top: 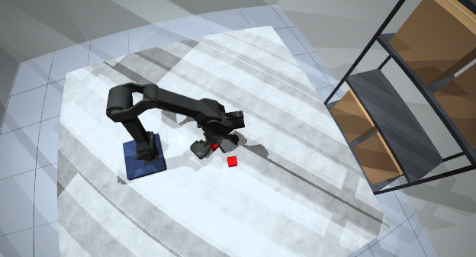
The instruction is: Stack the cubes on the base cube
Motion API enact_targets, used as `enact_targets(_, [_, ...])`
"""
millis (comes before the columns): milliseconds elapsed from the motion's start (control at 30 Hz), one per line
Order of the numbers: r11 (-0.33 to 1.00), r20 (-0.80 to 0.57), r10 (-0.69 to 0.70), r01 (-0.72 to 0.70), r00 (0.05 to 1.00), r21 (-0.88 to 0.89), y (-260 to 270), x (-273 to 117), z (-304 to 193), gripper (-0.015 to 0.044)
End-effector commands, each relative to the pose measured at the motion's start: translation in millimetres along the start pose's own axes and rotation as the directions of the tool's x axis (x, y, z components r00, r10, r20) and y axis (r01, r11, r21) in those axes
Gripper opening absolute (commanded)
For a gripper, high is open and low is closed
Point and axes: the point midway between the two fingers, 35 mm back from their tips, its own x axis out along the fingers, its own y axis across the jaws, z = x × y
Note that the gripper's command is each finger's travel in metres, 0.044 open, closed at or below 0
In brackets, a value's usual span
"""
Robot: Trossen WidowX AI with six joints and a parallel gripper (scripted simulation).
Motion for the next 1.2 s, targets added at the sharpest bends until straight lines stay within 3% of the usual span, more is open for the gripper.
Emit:
enact_targets(0, [1.000, -0.013, -0.009, 0.009, 1.000, -0.004, -2.6, 5.9, -3.0, 0.0239])
enact_targets(167, [1.000, -0.013, -0.009, 0.009, 1.000, -0.004, -2.6, 5.9, -3.0, 0.0107])
enact_targets(1167, [1.000, -0.013, -0.008, 0.008, 1.000, -0.004, 3.6, -73.4, 1.0, 0.0105])
